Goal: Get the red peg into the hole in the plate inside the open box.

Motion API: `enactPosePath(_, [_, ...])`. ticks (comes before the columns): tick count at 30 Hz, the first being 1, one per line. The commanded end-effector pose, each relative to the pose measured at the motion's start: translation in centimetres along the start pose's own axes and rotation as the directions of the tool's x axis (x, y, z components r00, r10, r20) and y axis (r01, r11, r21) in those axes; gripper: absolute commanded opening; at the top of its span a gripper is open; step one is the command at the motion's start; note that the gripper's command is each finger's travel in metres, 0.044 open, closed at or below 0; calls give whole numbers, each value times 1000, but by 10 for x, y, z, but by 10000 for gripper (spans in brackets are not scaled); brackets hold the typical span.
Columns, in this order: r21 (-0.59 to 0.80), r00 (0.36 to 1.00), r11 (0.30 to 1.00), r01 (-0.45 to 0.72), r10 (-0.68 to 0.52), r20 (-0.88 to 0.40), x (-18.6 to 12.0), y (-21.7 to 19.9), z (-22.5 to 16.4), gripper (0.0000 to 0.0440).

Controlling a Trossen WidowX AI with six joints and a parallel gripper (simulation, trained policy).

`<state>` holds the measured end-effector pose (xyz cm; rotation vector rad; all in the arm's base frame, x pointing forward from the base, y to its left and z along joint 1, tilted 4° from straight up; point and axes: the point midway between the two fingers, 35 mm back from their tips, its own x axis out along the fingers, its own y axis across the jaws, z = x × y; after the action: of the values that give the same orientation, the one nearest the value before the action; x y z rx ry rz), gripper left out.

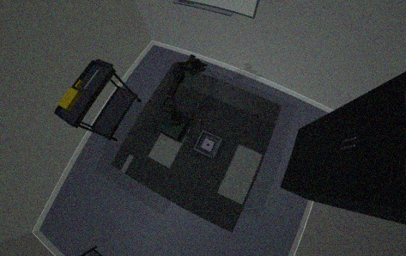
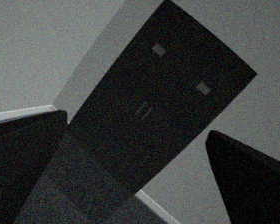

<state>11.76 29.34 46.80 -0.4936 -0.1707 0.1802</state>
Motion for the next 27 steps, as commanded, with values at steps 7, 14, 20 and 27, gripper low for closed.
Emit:
enactPosePath(7, [15,998,999,39,-40,40,41,-5,-15,440])
enactPosePath(14, [16,999,999,-40,39,16,86,4,-58,440])
enactPosePath(20, [73,983,989,-132,140,-116,112,8,-116,440])
enactPosePath(27, [220,909,961,-168,238,-344,120,4,-191,440])
